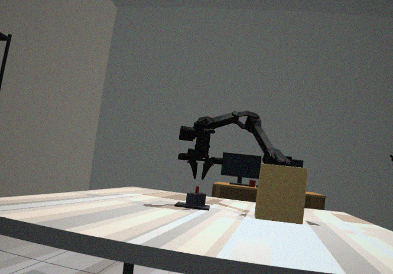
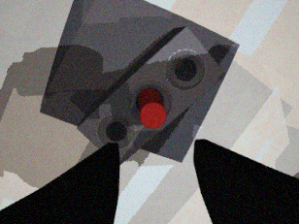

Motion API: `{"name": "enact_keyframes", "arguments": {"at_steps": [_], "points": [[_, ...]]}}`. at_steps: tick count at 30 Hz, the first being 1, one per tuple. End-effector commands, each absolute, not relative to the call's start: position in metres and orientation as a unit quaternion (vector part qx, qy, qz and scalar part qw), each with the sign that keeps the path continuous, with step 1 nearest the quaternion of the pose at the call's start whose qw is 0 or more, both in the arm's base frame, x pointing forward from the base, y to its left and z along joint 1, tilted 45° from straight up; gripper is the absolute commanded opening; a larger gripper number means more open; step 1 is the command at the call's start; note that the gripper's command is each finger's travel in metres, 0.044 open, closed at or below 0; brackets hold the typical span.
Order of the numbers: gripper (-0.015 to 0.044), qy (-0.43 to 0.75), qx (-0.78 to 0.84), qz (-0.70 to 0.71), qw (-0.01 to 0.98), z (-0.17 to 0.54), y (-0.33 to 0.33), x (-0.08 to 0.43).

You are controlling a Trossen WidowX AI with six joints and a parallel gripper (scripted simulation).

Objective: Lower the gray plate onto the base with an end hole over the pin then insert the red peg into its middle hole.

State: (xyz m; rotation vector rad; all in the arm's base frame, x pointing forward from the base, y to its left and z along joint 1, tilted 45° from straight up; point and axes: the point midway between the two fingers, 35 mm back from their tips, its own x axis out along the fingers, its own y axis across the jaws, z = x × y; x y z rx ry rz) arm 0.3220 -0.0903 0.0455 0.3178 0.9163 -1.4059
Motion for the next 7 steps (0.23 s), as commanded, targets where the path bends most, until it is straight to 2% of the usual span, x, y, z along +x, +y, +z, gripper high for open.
{"name": "enact_keyframes", "arguments": {"at_steps": [1, 7], "points": [[0.015, 0.404, 0.143, -0.621, 0.656, 0.0477, -0.0883, 0.3224], [0.015, 0.404, 0.143, -0.621, 0.656, 0.0517, -0.0845, 0.323]]}}
